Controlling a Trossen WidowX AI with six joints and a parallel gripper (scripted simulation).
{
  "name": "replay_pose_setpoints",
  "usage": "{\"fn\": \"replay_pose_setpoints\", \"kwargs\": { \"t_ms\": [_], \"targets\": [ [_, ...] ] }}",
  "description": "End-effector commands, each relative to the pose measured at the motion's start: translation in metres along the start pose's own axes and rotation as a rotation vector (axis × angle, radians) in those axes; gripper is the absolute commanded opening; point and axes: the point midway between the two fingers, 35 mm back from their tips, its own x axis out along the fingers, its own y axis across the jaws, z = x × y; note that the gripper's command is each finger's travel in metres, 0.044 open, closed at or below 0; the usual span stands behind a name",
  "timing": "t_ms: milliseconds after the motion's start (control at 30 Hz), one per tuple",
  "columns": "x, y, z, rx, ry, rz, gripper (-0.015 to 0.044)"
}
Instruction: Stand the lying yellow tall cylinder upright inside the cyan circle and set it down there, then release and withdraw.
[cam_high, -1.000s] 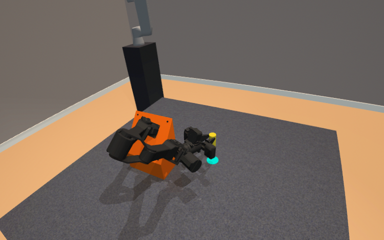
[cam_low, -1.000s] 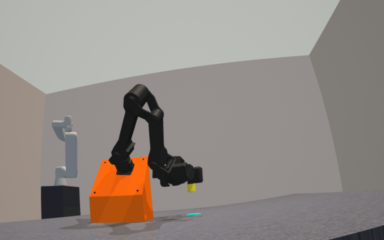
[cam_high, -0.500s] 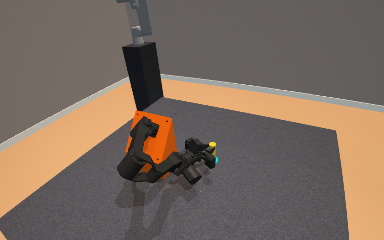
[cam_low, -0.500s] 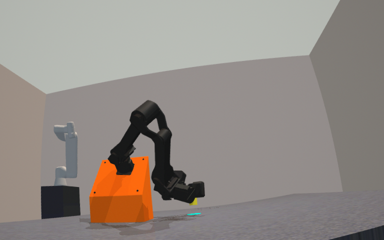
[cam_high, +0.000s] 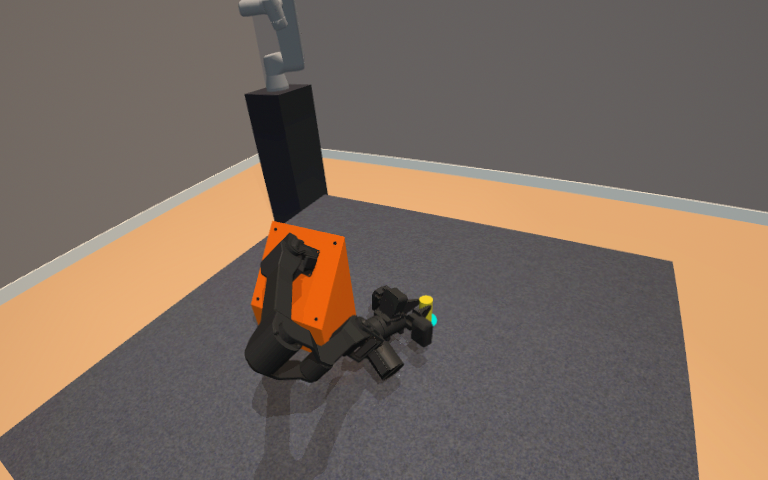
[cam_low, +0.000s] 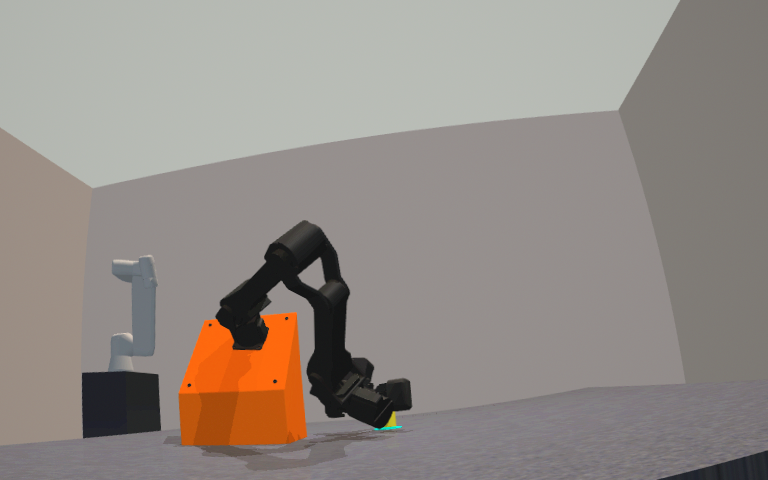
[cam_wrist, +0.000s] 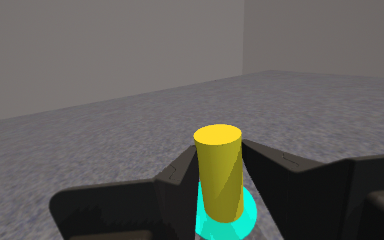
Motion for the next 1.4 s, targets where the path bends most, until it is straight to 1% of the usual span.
{"fn": "replay_pose_setpoints", "kwargs": {
  "t_ms": [0, 167, 533, 733, 1100, 1233, 1300, 1367],
  "targets": [
    [0.000, 0.001, -0.001, -0.004, 0.004, 0.005, 0.0105],
    [0.000, 0.001, -0.001, -0.004, 0.004, 0.005, 0.0105],
    [0.000, 0.001, -0.001, -0.004, 0.004, 0.005, 0.0394],
    [0.000, 0.000, 0.004, -0.002, 0.002, 0.004, 0.0400],
    [-0.013, -0.003, 0.081, 0.030, -0.046, -0.016, 0.0400],
    [-0.014, -0.002, 0.086, 0.032, -0.051, -0.017, 0.0400],
    [-0.009, 0.000, 0.084, 0.061, -0.027, 0.019, 0.0400],
    [0.002, 0.006, 0.081, 0.132, 0.049, 0.112, 0.0400]
  ]
}}
